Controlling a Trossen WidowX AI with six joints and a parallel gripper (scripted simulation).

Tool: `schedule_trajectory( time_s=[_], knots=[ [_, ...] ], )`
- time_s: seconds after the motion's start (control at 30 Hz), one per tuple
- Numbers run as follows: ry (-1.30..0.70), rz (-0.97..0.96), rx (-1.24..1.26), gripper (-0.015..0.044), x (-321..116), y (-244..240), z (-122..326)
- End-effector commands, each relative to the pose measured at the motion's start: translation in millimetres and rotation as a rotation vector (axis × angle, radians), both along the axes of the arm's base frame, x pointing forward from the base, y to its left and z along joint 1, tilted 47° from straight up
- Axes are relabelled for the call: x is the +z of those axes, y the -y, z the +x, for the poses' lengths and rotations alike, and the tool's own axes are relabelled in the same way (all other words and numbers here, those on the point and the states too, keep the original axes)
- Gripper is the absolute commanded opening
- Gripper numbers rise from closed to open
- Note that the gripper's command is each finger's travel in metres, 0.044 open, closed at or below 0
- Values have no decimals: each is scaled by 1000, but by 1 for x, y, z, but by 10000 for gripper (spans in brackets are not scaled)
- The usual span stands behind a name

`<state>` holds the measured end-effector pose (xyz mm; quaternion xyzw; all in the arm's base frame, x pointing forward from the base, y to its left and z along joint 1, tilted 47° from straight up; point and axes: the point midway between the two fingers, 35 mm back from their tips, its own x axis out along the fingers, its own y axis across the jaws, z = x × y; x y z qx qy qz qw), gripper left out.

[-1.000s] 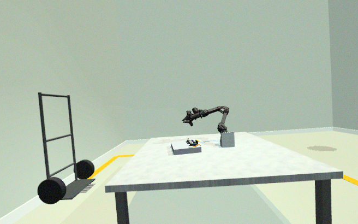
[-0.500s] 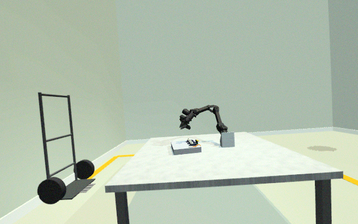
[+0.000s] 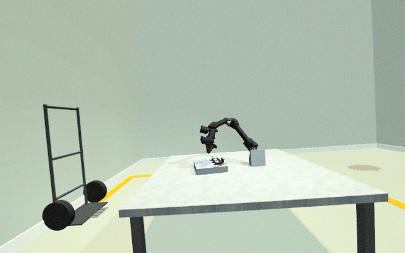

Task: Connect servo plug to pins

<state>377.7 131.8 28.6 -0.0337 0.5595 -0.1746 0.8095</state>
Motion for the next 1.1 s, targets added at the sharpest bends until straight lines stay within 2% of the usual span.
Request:
schedule_trajectory(
  time_s=[0.0, 0.43, 1.07],
  knots=[
    [-76, -98, -16, 115, -25, -9, -10],
    [-257, -471, -1, 115, -97, -28, -54],
    [-258, -478, -1, 115, -119, -7, -52]
  ],
)
